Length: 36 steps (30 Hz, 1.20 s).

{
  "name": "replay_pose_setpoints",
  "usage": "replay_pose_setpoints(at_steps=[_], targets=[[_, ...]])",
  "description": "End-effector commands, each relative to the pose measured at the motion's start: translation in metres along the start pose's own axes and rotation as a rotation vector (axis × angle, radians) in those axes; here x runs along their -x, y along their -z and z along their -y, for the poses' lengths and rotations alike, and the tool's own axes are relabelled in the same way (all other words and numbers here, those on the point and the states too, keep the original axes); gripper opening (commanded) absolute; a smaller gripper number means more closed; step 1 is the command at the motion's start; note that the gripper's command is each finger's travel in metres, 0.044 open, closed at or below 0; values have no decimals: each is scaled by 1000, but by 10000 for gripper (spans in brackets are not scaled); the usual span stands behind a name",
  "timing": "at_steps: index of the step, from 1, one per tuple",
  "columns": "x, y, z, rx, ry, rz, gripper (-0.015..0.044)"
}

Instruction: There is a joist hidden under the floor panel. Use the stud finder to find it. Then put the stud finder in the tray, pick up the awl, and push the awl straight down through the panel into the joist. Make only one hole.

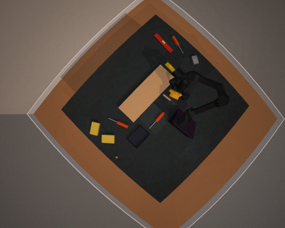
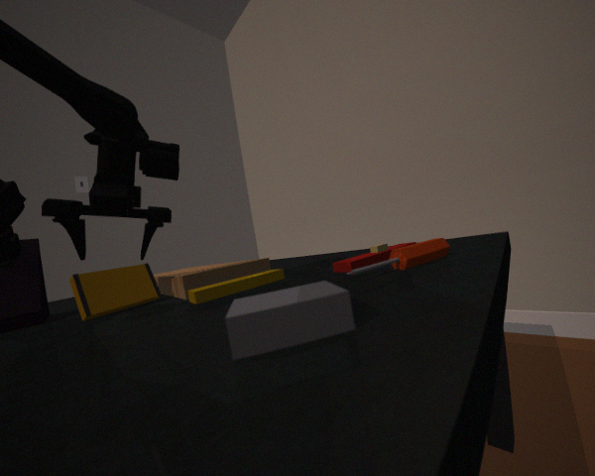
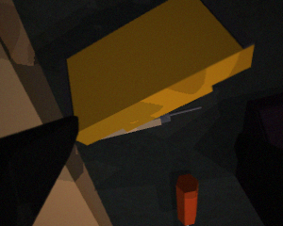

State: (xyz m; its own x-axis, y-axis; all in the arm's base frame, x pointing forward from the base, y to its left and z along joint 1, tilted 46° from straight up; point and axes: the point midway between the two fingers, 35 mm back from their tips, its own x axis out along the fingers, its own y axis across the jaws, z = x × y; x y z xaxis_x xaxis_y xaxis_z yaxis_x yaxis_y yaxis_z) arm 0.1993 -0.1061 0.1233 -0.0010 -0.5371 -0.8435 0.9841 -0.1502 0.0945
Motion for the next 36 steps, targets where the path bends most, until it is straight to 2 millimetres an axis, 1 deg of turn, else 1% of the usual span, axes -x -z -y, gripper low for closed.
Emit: replay_pose_setpoints(at_steps=[1, 3, 5, 18, 36], targets=[[-15, 13, 12, 384, -103, 217, 440], [-20, 17, 18, 525, -130, 308, 440], [-22, 19, 20, 574, -138, 341, 440], [-23, 19, 20, 574, -137, 341, 440], [-50, 15, 14, 573, -136, 335, 440]])
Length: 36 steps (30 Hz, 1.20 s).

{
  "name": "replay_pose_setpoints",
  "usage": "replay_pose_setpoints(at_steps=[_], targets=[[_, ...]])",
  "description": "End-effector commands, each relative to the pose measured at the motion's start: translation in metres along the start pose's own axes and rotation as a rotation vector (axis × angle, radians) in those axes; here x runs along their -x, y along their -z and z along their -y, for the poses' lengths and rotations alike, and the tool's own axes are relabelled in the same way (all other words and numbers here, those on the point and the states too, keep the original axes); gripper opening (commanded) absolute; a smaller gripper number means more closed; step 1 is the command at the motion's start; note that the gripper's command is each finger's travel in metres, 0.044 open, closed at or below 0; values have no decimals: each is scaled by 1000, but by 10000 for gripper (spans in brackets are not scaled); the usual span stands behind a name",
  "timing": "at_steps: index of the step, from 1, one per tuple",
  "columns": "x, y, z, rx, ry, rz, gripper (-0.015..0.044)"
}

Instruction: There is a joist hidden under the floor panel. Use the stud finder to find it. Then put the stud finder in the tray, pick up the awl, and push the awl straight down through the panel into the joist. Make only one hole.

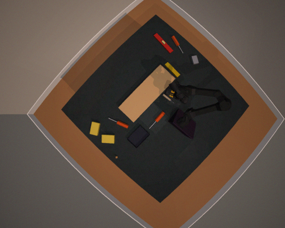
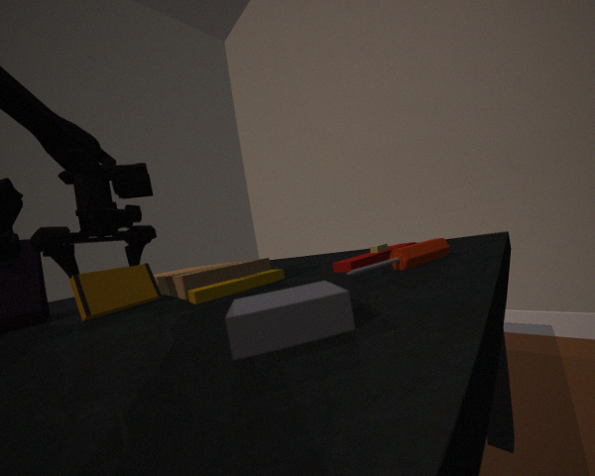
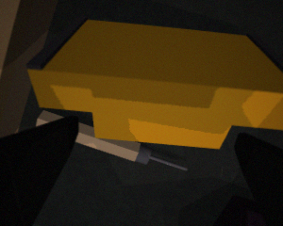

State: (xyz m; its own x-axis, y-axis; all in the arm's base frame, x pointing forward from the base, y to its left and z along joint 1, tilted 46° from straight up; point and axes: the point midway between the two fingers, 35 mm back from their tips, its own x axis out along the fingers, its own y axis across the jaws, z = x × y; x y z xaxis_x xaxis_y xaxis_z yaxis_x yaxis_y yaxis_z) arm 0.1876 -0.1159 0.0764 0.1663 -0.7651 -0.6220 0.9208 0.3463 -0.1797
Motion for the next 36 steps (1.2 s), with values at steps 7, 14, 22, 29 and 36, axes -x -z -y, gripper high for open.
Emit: replay_pose_setpoints(at_steps=[7, 14, 22, 29, 36], targets=[[-16, 2, 1, 8, -1, -2, 440], [-26, 3, 2, 9, 0, 4, 440], [-26, 3, 2, 9, 0, 4, 393], [-26, 3, 2, 9, 0, 4, 347], [-22, 3, 1, 8, -1, 1, 183]])
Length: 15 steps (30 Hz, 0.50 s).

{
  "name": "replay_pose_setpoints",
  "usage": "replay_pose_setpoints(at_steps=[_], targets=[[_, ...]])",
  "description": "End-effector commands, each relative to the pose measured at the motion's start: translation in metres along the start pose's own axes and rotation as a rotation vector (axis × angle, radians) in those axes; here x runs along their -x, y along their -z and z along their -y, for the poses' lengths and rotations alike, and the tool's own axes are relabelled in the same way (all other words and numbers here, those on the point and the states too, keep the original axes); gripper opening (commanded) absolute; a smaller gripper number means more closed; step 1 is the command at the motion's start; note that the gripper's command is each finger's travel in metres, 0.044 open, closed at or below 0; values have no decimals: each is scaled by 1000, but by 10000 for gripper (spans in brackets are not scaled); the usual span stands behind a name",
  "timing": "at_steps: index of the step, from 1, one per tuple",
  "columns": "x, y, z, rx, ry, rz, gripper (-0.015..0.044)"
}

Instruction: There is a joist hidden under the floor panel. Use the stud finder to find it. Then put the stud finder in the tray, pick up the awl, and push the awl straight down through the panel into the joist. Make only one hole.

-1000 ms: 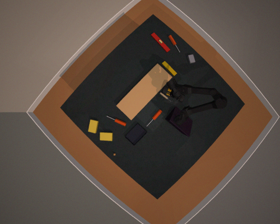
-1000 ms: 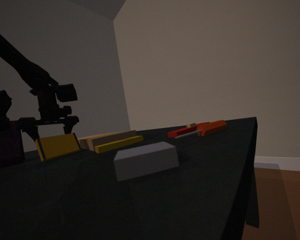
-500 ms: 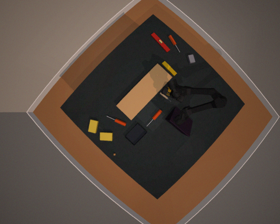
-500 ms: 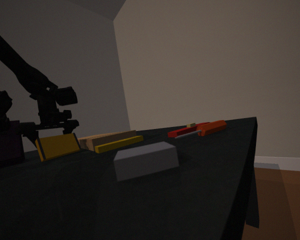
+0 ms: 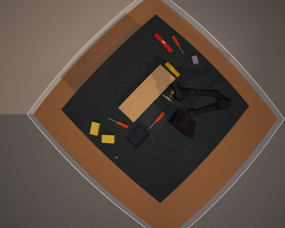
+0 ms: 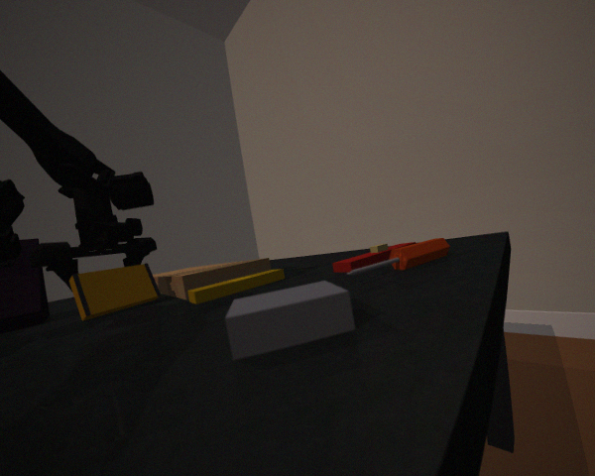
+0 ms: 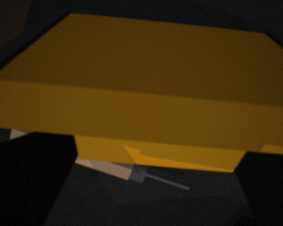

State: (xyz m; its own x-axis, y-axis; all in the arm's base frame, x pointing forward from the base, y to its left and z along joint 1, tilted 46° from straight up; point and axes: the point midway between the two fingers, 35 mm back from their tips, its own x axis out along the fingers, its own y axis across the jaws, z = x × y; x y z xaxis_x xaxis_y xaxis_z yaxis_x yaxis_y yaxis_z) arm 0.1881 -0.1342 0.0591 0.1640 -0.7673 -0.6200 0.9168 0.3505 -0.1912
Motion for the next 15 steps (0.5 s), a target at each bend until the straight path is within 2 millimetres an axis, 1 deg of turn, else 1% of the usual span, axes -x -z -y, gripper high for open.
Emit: replay_pose_setpoints(at_steps=[1, 7, 15], targets=[[4, 0, -2, -4, -4, -2, 156], [10, 0, -3, -5, -5, -5, 0], [19, -1, -4, -5, -5, -9, 0]])
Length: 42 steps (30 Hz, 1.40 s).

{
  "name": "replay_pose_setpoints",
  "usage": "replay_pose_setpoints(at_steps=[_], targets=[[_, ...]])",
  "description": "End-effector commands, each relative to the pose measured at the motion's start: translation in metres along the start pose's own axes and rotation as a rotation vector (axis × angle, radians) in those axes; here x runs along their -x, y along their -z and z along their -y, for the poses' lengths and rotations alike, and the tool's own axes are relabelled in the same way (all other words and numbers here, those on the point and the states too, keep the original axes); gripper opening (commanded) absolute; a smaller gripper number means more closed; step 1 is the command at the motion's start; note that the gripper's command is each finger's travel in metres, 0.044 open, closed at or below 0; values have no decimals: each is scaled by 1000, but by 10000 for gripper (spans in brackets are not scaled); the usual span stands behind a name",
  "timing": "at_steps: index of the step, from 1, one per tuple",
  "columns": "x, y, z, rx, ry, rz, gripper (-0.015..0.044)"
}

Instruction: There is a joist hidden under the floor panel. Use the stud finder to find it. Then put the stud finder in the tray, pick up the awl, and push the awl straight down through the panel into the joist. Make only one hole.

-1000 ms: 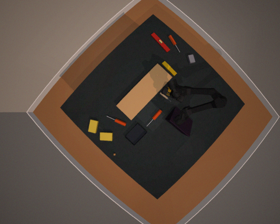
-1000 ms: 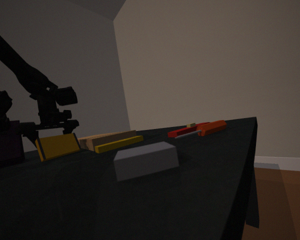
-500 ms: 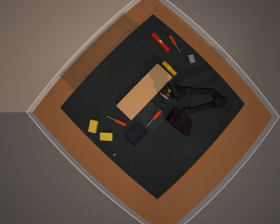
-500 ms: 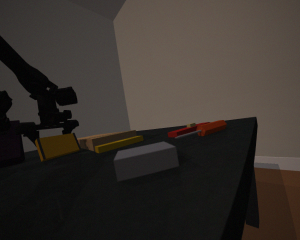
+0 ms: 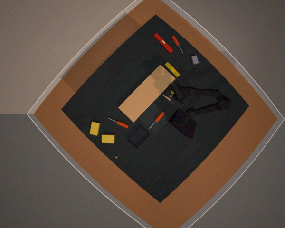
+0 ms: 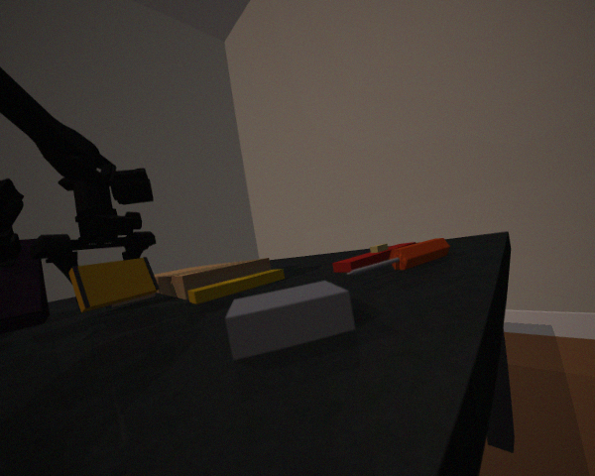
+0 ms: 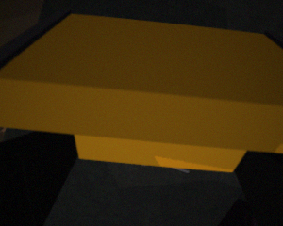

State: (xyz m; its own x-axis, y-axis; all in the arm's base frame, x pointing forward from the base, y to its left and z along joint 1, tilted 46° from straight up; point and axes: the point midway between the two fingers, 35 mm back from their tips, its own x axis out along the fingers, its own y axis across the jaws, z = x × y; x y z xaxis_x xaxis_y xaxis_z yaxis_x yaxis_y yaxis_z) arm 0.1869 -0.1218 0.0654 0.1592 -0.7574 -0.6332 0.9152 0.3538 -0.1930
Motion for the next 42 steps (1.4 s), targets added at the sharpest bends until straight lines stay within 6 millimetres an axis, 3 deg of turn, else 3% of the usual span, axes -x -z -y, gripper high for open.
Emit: replay_pose_setpoints(at_steps=[1, 35, 42], targets=[[6, -3, -2, -9, -3, 8, 0], [45, -8, 1, -8, -2, 16, 0], [44, -8, 2, -6, 0, -7, 0]])
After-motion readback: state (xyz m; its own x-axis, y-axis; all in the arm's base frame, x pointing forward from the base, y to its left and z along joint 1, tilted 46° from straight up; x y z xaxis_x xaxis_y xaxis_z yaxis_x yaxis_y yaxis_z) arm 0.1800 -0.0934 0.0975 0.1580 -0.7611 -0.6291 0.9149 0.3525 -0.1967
